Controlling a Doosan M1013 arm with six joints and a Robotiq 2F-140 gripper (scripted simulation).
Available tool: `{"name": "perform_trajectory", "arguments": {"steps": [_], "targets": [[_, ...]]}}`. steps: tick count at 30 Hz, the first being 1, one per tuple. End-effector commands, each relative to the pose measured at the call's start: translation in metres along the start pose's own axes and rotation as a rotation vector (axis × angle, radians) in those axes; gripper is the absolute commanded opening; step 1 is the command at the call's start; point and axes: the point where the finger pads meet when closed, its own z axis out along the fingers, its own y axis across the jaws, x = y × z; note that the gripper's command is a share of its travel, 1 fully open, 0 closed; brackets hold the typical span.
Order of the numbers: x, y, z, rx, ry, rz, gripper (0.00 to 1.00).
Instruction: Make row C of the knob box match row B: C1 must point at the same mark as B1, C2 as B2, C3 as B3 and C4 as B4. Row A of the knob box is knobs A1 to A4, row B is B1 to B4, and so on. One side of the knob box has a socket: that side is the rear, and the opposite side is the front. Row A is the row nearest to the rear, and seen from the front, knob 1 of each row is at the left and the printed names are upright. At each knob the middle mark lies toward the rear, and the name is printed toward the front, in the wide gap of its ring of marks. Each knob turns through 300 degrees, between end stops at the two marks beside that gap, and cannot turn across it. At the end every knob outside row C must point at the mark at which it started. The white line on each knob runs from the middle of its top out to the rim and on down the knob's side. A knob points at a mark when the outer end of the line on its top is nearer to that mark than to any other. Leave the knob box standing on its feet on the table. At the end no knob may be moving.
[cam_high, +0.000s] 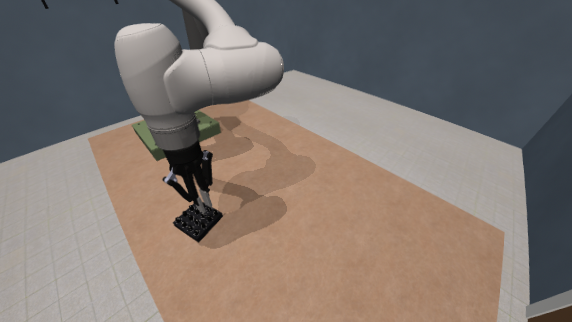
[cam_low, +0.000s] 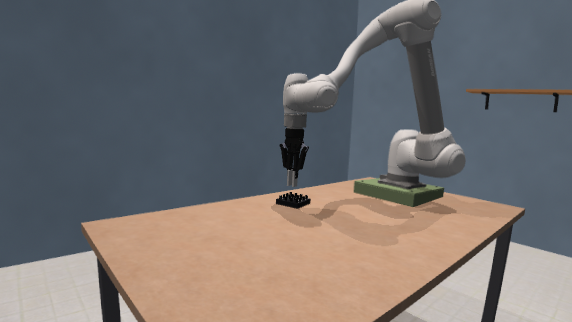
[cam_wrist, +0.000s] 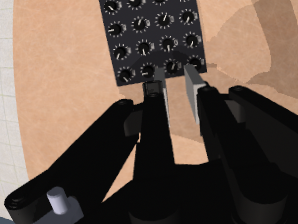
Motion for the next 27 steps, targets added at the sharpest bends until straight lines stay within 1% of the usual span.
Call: {"name": "perform_trajectory", "arguments": {"steps": [1, 12, 27], "targets": [[0.0, 0.0, 0.0, 0.0, 0.0, 0.0, 0.12], [0.0, 0.0, 0.003, 0.0, 0.0, 0.0, 0.12], [0.0, 0.0, 0.016, -0.001, 0.0, -0.001, 0.12]]}}
